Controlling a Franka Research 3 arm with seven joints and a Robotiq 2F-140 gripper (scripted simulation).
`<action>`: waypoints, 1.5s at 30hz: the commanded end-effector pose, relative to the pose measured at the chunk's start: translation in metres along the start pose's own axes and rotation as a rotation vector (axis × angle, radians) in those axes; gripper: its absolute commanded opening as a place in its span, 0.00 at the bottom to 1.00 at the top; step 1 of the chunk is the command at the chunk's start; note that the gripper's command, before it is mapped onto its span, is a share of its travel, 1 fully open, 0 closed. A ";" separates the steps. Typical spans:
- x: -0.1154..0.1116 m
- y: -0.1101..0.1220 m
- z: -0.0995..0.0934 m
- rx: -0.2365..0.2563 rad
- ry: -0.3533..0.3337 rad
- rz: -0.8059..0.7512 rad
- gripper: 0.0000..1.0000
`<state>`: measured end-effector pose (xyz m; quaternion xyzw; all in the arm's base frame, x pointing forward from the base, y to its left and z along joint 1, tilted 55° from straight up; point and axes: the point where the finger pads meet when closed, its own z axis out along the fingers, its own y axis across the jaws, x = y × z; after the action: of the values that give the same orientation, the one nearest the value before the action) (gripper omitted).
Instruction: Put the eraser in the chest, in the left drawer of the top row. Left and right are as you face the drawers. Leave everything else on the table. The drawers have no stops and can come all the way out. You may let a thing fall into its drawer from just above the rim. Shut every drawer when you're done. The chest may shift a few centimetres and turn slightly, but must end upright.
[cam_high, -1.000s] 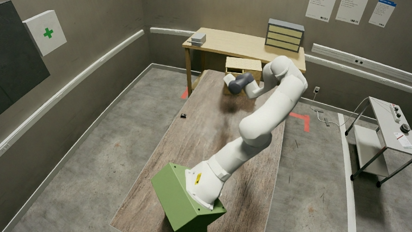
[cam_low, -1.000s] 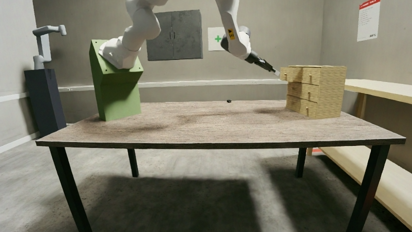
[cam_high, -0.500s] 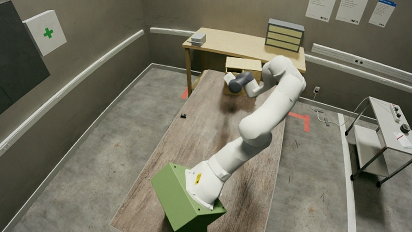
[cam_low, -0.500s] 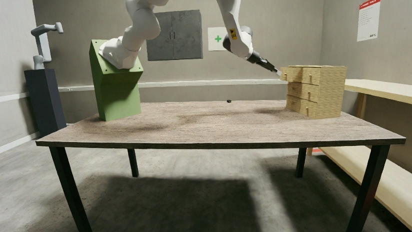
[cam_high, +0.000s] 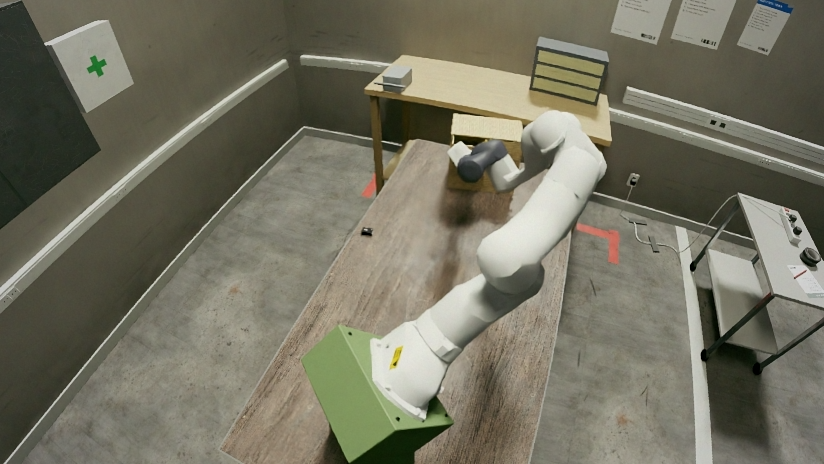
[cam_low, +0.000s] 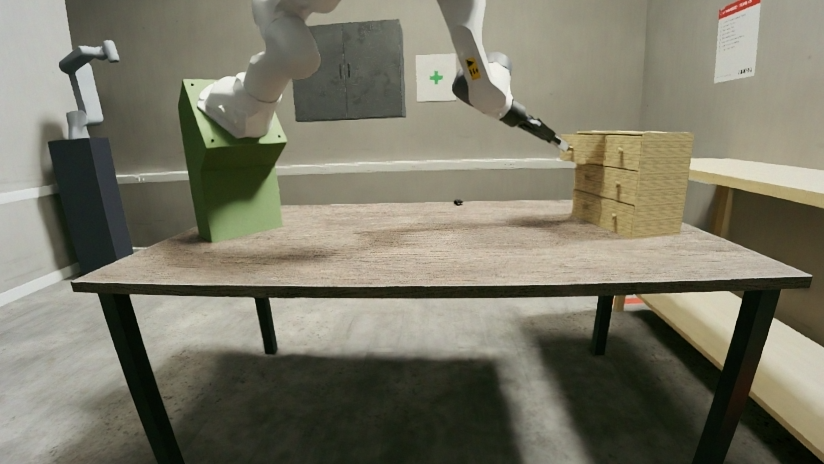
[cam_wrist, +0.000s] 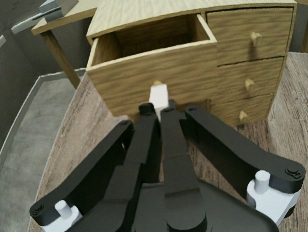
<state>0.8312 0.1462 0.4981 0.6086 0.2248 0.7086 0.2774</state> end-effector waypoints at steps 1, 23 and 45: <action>0.000 -0.002 0.005 0.006 -0.010 0.011 0.10; 0.017 -0.002 0.036 0.006 -0.010 0.011 0.10; 0.028 -0.002 0.054 0.006 -0.010 0.011 0.10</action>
<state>0.8802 0.1655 0.5275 0.6108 0.2227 0.7088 0.2739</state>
